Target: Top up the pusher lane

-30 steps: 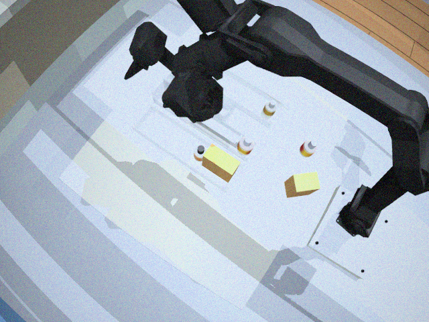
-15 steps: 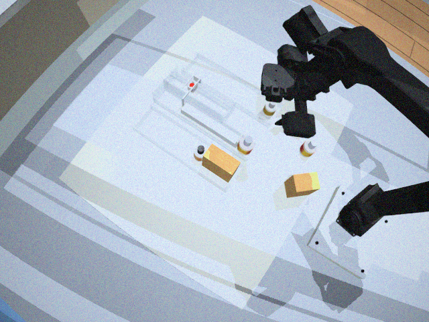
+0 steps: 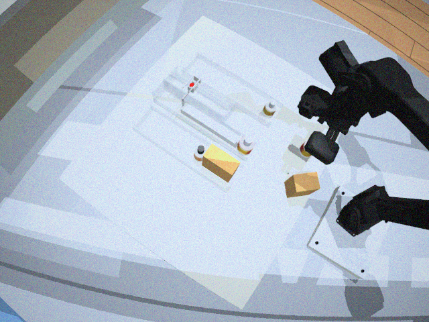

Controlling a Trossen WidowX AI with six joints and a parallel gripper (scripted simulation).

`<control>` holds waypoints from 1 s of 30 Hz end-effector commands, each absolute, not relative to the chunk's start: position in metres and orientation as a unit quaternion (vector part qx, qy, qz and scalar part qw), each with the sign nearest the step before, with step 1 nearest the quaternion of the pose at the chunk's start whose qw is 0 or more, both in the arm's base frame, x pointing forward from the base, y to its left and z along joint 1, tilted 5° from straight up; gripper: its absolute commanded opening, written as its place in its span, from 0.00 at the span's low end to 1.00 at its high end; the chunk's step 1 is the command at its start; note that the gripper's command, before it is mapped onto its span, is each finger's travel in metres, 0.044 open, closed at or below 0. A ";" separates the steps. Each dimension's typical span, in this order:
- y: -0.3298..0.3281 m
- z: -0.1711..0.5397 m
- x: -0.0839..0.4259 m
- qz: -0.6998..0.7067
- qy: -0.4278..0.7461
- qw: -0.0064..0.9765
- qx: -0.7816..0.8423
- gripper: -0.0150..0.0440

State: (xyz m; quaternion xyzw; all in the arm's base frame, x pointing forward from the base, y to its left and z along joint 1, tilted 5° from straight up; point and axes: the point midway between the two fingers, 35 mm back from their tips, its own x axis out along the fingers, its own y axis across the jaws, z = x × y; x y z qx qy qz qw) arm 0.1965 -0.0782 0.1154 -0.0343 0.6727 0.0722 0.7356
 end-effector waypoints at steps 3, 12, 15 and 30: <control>-0.076 0.090 0.194 0.070 0.678 0.731 -0.032 1.00; -0.075 0.075 0.196 0.070 0.678 0.731 -0.032 1.00; -0.075 0.074 0.197 0.070 0.678 0.731 -0.032 1.00; -0.074 0.049 0.199 0.070 0.678 0.731 -0.032 1.00</control>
